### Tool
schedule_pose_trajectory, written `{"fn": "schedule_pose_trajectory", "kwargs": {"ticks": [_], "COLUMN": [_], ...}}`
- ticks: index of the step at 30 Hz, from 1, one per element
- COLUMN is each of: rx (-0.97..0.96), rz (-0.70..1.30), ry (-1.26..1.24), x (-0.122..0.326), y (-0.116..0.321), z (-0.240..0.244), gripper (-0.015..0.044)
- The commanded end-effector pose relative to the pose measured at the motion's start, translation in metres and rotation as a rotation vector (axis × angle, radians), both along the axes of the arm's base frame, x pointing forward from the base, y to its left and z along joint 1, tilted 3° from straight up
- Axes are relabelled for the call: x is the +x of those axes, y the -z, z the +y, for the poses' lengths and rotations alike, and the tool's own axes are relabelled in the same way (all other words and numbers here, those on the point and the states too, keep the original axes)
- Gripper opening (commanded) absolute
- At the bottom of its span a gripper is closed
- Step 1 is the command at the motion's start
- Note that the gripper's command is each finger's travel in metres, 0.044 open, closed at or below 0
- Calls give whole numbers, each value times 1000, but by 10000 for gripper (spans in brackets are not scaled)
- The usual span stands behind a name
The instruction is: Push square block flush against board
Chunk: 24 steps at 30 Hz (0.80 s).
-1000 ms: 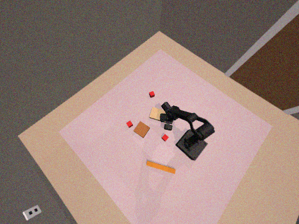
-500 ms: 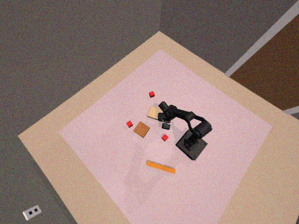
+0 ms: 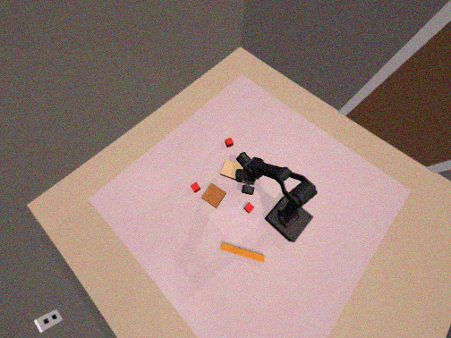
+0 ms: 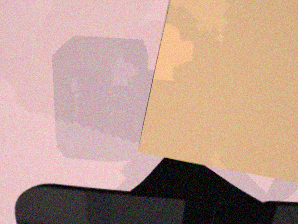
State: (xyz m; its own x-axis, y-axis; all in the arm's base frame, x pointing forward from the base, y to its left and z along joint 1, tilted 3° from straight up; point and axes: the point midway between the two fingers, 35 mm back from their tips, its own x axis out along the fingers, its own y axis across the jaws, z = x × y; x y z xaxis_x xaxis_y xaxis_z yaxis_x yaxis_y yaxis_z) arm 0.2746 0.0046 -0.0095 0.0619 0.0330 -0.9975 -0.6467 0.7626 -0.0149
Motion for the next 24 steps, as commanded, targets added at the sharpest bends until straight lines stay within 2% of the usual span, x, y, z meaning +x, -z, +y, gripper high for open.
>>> {"fn": "schedule_pose_trajectory", "kwargs": {"ticks": [1, 24], "rx": [5, 3], "rz": [2, 4], "ry": [0, 0], "x": [-2, -31], "y": [2, 7], "z": [-2, -27], "gripper": [0, 0]}}
